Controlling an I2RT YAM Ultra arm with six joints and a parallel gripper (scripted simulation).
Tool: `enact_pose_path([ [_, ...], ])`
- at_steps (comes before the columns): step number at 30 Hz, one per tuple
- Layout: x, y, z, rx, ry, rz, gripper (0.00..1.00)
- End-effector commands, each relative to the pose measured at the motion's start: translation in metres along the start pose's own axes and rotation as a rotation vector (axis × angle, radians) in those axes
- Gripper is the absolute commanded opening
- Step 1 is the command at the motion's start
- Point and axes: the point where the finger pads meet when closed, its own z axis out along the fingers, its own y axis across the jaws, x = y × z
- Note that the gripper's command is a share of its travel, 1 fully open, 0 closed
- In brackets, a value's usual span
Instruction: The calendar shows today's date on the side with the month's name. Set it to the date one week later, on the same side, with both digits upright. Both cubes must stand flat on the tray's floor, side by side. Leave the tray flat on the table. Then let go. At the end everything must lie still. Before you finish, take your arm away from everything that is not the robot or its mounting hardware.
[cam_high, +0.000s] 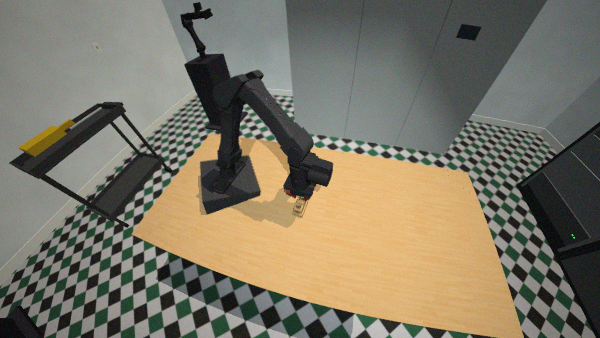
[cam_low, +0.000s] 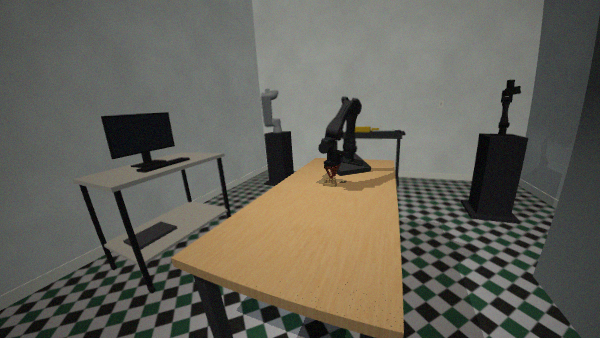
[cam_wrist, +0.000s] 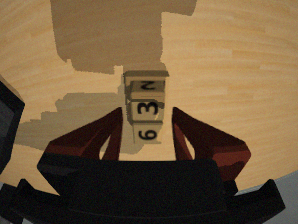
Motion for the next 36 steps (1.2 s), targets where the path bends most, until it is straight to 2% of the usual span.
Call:
enact_pose_path([
  [1, 0.000, -0.002, -0.003, 0.011, 0.000, -0.001, 0.45],
  [20, 0.000, -0.002, -0.002, 0.011, 0.000, -0.001, 0.45],
  [36, 0.000, -0.002, 0.018, 0.011, 0.000, -0.001, 0.45],
])
